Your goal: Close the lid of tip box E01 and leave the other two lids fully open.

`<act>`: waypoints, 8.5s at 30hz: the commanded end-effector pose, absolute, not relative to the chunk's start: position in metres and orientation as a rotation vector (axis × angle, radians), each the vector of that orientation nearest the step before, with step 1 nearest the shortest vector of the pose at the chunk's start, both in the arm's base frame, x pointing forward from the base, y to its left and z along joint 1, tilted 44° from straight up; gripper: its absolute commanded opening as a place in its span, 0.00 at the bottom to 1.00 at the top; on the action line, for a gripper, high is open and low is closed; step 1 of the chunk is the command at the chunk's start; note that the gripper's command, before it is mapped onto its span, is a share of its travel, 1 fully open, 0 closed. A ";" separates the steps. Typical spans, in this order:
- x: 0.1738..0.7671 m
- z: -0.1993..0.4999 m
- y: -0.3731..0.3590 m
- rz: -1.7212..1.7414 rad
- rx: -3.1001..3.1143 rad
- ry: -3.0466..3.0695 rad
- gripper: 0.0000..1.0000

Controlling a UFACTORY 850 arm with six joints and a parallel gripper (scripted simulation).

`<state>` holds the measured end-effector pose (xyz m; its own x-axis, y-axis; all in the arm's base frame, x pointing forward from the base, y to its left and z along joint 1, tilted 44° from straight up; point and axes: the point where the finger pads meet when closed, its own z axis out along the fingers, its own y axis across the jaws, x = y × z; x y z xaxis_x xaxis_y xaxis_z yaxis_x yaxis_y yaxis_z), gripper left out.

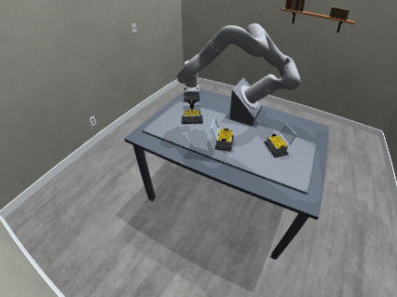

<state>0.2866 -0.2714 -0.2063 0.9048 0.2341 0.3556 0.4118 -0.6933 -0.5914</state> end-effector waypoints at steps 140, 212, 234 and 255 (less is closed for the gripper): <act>0.212 -0.241 -0.287 -0.331 -2.364 -0.459 0.00; 0.208 -0.279 -0.258 -0.331 -2.364 -0.459 0.00; 0.208 -0.280 -0.256 -0.331 -2.364 -0.459 0.00; 0.206 -0.267 -0.268 -0.331 -2.364 -0.459 0.00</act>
<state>0.2062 -0.2636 -0.2711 0.9049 0.2339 0.3556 0.4116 -0.6932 -0.5916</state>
